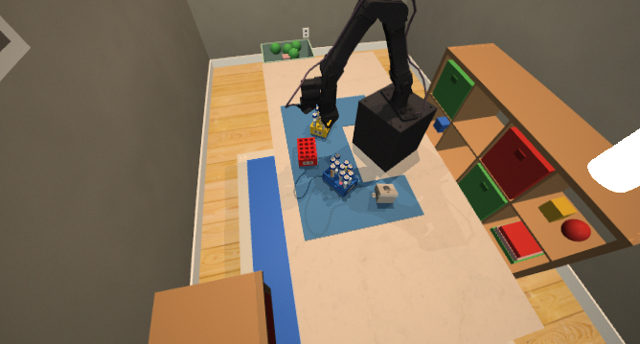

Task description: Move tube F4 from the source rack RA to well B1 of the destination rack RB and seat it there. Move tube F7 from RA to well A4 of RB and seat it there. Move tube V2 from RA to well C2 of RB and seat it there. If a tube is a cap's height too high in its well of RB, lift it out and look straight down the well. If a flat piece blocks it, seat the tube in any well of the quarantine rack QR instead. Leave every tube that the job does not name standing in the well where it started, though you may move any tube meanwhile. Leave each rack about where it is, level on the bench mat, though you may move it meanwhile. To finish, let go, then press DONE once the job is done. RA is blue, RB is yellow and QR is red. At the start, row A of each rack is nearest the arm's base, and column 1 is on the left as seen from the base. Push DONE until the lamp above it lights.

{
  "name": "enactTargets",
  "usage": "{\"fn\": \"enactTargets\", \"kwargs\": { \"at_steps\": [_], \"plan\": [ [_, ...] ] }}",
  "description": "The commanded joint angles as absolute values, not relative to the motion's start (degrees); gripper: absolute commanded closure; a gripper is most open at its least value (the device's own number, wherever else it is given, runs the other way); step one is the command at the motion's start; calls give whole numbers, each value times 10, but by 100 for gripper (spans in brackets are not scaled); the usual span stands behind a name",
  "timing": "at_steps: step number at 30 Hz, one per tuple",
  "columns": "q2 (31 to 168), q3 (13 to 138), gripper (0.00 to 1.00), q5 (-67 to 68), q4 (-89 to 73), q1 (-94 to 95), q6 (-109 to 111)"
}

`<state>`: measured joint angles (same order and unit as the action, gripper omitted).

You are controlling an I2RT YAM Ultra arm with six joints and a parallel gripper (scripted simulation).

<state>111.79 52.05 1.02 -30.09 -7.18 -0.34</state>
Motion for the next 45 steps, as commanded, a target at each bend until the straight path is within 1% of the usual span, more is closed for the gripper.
{"fn": "enactTargets", "kwargs": {
  "at_steps": [1, 2, 10, 15, 33, 45],
  "plan": [
    [1114, 523, 70, 11, -299, -71, -2],
    [1097, 536, 70, 13, -313, -69, 20],
    [1107, 531, 70, 13, -313, -69, 141],
    [1092, 505, 70, 12, -307, -130, 196],
    [1120, 547, 70, 4, -315, -302, 368],
    [1107, 533, 70, 4, -317, -295, 371]
  ]
}}
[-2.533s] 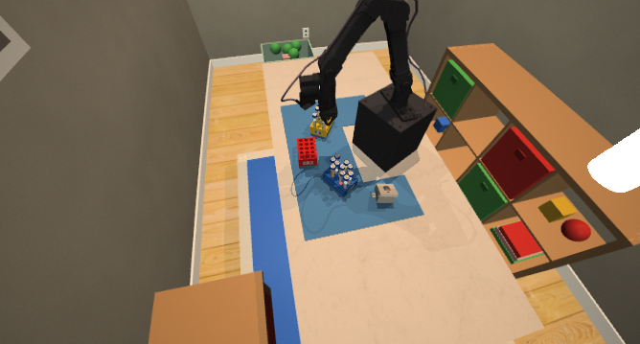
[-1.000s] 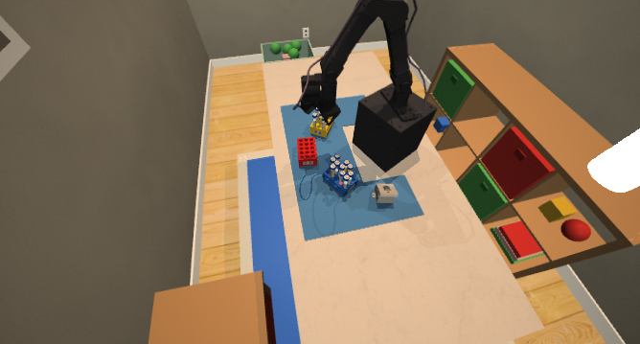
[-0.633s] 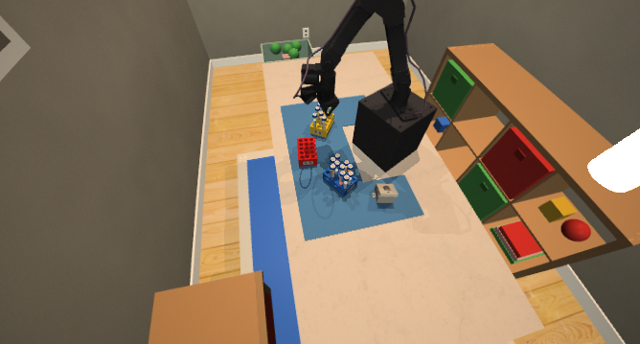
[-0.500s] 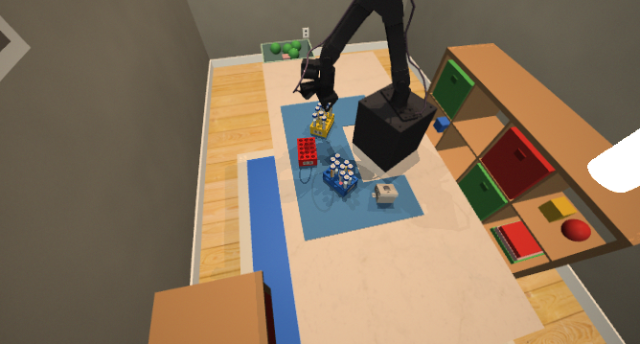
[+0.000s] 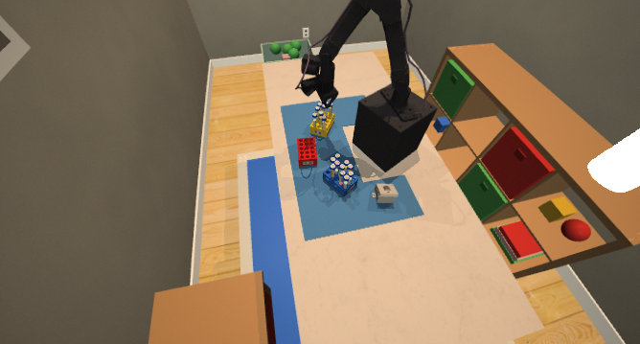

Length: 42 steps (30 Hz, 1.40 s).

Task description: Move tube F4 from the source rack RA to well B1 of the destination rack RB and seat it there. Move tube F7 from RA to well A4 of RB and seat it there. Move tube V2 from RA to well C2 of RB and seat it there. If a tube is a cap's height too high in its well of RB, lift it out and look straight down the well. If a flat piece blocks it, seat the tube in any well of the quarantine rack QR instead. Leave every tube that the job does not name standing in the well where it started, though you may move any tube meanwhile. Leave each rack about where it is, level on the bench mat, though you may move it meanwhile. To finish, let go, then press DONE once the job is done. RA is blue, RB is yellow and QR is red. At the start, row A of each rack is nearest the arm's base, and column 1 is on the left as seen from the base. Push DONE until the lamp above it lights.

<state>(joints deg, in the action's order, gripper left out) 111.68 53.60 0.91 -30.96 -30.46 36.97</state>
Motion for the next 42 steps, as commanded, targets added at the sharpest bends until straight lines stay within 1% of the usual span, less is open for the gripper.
{"fn": "enactTargets", "kwargs": {
  "at_steps": [1, 8, 10, 22, 42],
  "plan": [
    [1105, 532, 70, 4, -316, -294, 366],
    [1102, 529, 70, 4, -317, -291, 361],
    [1126, 522, 70, 4, -297, -289, 360],
    [1171, 526, 70, 4, -245, -287, 358],
    [1223, 516, 70, 4, -190, -286, 358]
  ]
}}
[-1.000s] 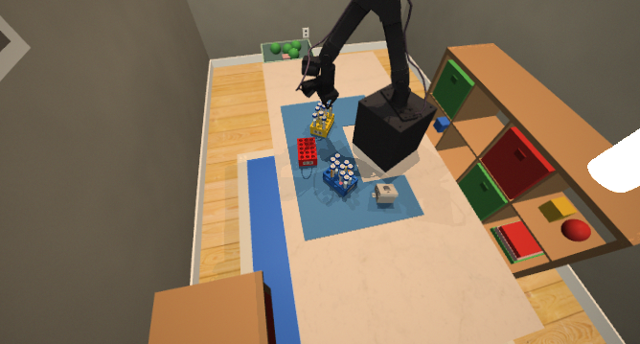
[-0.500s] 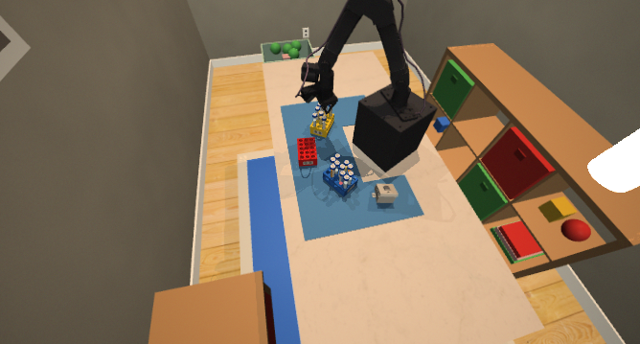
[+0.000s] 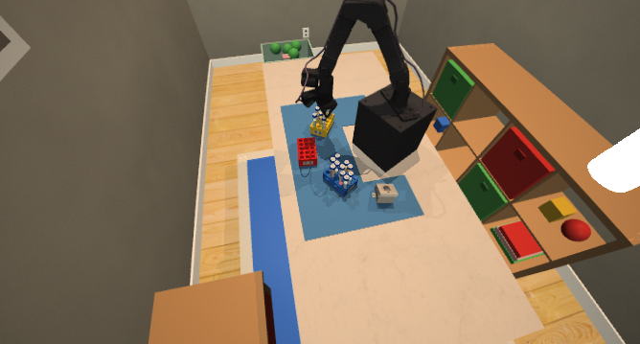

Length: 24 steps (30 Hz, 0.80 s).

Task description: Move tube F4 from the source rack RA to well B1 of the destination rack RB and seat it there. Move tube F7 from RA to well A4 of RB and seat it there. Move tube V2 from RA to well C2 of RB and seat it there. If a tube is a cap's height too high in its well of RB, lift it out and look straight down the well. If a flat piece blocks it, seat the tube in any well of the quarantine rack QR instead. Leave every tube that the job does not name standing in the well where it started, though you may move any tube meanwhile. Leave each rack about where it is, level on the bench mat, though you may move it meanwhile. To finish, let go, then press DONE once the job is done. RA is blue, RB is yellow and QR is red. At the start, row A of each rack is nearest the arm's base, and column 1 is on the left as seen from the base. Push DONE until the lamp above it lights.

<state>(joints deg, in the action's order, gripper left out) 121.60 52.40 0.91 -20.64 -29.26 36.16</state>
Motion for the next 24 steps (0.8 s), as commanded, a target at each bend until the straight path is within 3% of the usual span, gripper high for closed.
{"fn": "enactTargets", "kwargs": {
  "at_steps": [1, 24],
  "plan": [
    [1224, 516, 70, 4, -189, -286, 357],
    [1232, 505, 70, 4, -174, -285, 357]
  ]
}}
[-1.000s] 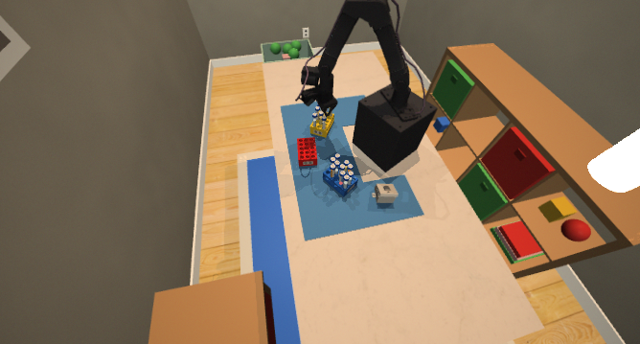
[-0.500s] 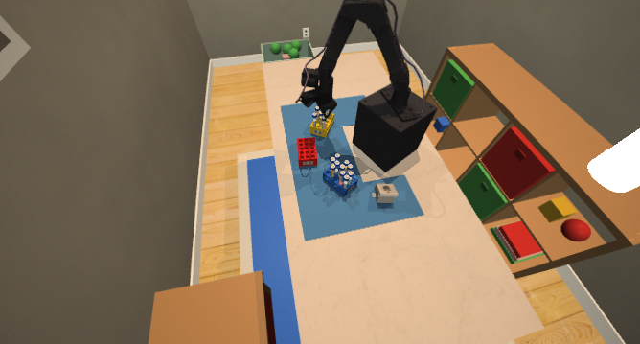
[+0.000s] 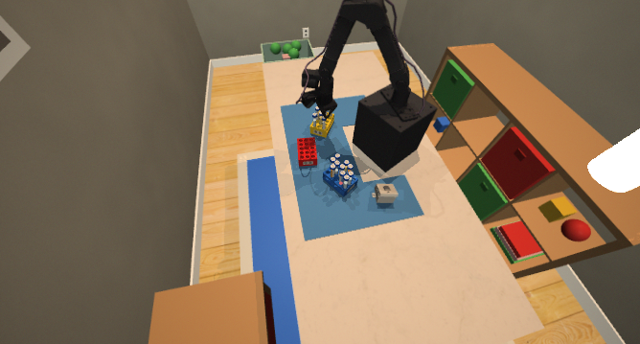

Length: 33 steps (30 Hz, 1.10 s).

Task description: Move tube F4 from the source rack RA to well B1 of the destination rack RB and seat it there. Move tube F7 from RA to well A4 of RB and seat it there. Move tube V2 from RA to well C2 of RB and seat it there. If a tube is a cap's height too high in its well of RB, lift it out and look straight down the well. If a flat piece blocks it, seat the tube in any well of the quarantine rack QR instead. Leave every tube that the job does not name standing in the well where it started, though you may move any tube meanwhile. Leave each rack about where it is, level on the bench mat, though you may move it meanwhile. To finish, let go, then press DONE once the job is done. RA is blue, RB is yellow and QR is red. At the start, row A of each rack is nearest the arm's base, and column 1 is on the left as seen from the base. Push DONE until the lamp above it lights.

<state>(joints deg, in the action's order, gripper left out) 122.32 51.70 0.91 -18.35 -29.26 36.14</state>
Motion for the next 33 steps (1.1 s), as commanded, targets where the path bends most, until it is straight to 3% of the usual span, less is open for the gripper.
{"fn": "enactTargets", "kwargs": {
  "at_steps": [1, 33],
  "plan": [
    [1233, 507, 70, 4, -173, -285, 357],
    [1255, 520, 70, 4, -149, -285, 358]
  ]
}}
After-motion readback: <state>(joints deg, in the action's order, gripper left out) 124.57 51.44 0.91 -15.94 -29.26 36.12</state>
